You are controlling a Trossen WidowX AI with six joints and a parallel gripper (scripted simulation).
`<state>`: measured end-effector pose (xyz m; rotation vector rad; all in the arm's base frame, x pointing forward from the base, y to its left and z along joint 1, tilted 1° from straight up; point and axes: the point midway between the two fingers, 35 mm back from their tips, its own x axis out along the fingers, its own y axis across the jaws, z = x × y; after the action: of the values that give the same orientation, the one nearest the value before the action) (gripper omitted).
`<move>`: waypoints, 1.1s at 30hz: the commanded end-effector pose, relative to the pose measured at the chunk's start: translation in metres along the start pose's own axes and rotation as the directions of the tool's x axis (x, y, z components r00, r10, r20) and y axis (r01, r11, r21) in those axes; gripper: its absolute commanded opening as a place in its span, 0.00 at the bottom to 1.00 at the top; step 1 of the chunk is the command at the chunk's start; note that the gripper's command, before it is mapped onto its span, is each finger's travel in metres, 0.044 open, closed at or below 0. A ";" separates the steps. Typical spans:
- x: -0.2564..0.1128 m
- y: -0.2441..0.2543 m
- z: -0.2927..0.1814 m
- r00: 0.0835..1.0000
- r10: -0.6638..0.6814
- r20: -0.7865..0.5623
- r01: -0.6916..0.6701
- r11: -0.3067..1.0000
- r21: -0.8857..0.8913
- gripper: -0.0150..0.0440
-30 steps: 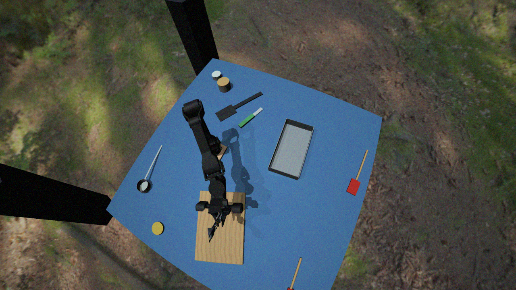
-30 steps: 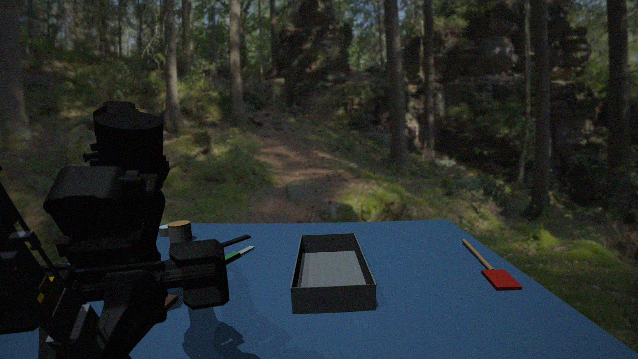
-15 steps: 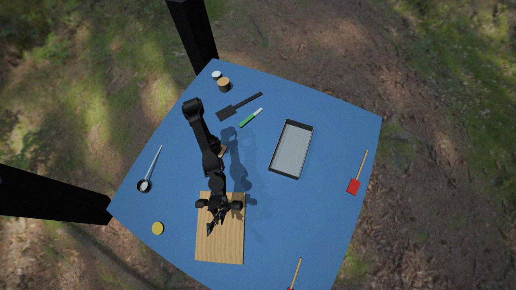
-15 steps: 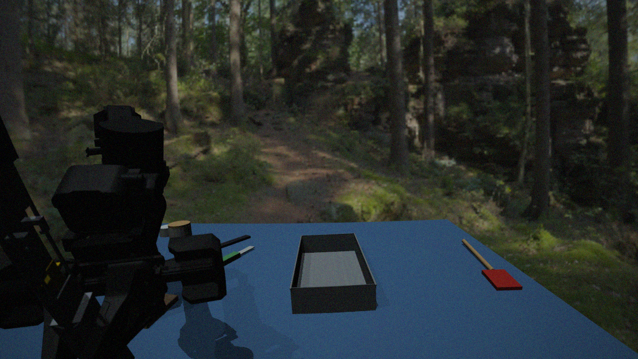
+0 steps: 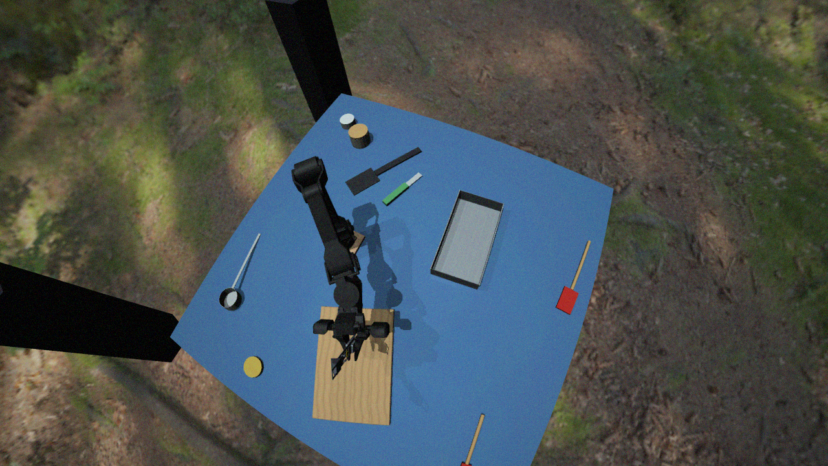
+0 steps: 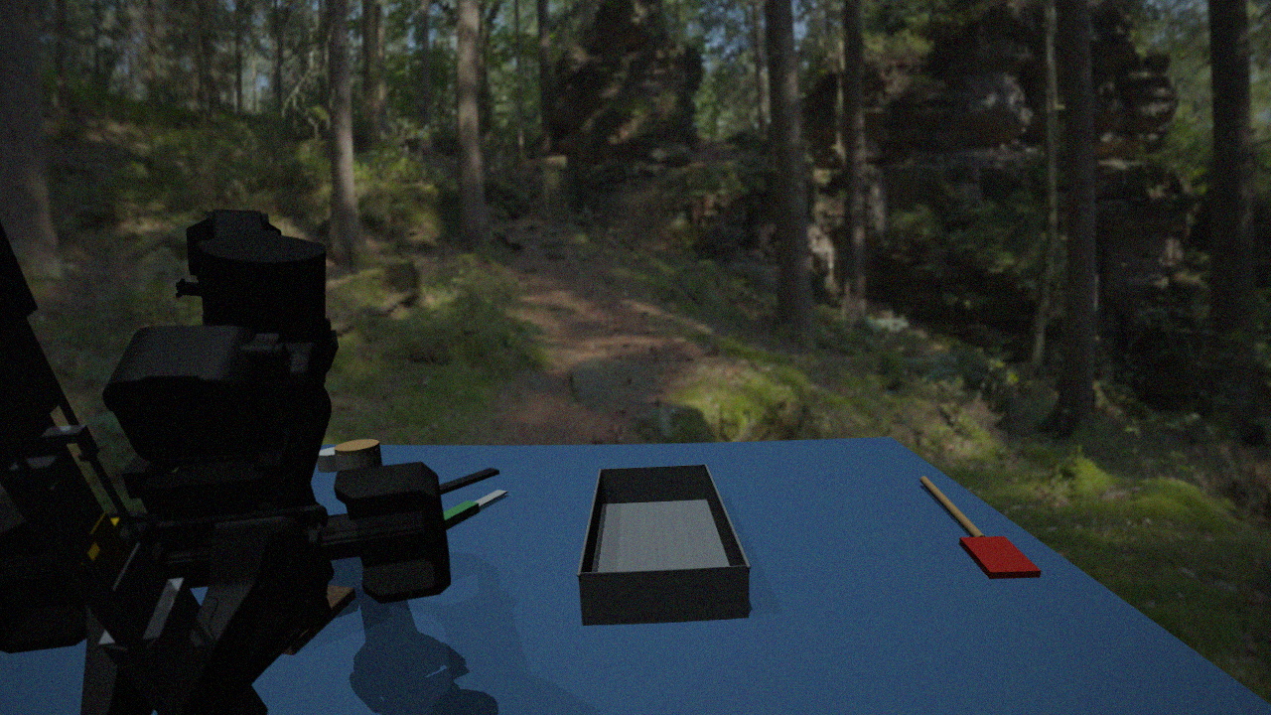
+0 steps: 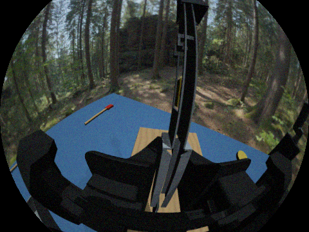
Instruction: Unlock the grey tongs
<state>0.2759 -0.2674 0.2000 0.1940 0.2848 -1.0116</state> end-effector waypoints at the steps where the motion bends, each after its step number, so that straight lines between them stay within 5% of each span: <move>1: -0.002 -0.001 0.004 1.000 -0.004 0.015 0.004 1.000 0.002 0.00; 13: 0.001 0.000 0.005 1.000 -0.003 -0.003 0.003 1.000 -0.003 0.00; 33: 0.030 0.009 0.012 0.975 -0.003 -0.220 -0.007 0.999 -0.043 0.00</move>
<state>0.2949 -0.2856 0.1944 0.2533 0.5022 -0.9868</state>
